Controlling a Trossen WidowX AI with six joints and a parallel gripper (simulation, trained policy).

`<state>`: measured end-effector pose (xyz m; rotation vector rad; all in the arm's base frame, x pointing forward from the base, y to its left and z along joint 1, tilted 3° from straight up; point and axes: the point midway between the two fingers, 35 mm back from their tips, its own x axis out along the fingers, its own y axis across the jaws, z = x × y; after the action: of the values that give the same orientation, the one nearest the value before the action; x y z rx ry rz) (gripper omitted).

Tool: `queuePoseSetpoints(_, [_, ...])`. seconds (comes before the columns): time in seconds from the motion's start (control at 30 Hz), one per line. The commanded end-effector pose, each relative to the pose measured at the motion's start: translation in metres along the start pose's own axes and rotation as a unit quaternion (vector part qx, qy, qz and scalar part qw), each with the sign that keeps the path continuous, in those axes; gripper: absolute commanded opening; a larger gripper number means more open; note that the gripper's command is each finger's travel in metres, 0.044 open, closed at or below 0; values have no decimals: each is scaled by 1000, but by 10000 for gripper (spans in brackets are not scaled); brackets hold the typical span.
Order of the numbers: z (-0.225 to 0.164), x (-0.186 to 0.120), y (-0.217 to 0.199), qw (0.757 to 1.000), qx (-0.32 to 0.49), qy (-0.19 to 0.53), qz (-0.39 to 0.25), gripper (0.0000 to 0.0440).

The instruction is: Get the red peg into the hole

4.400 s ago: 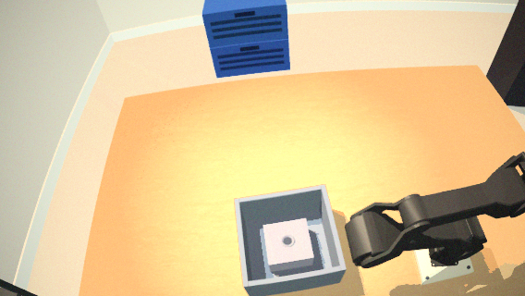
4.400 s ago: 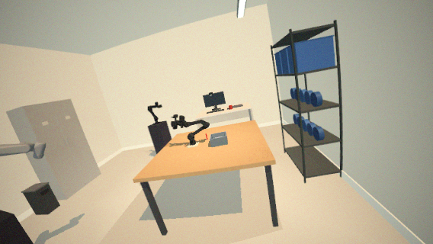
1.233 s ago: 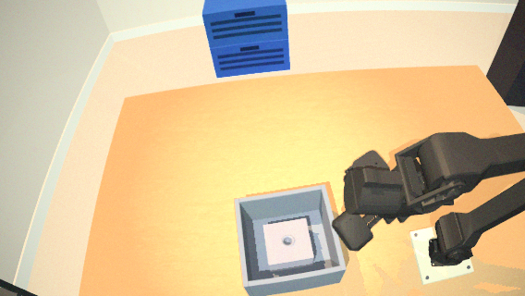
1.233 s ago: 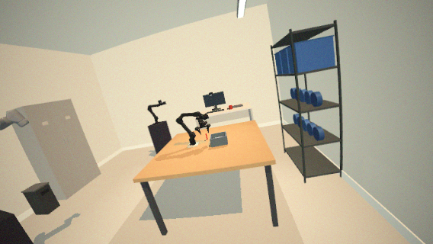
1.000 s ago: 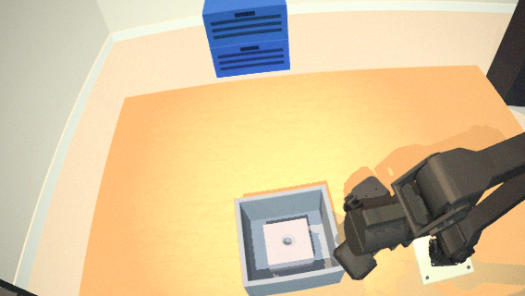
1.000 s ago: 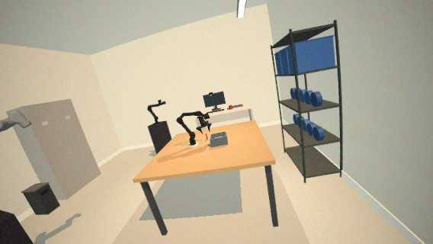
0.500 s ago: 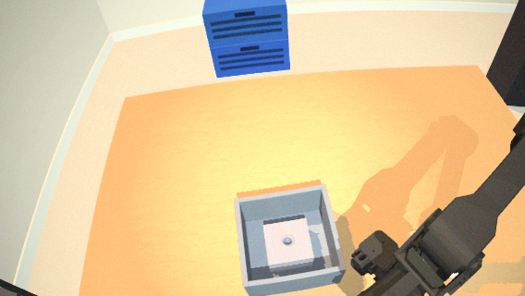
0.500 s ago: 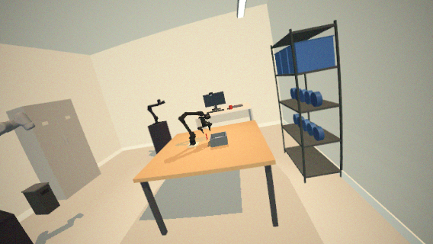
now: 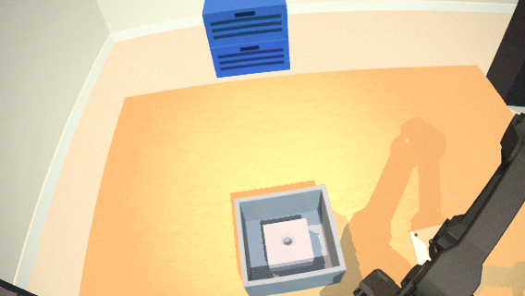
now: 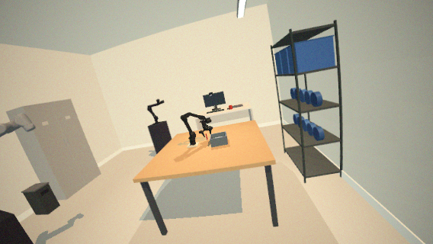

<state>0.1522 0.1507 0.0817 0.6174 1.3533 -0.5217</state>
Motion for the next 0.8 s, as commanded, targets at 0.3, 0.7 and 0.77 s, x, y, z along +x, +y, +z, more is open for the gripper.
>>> queuePoseSetpoints(0.3, [-10, 38, -9, 999, -18, 7, -32, 216])
queuePoseSetpoints(0.7, [-5, 31, -4, 998, -30, -8, -51, 5])
queuePoseSetpoints(0.77, [-2, 22, -1, 998, -34, -14, -45, 0])
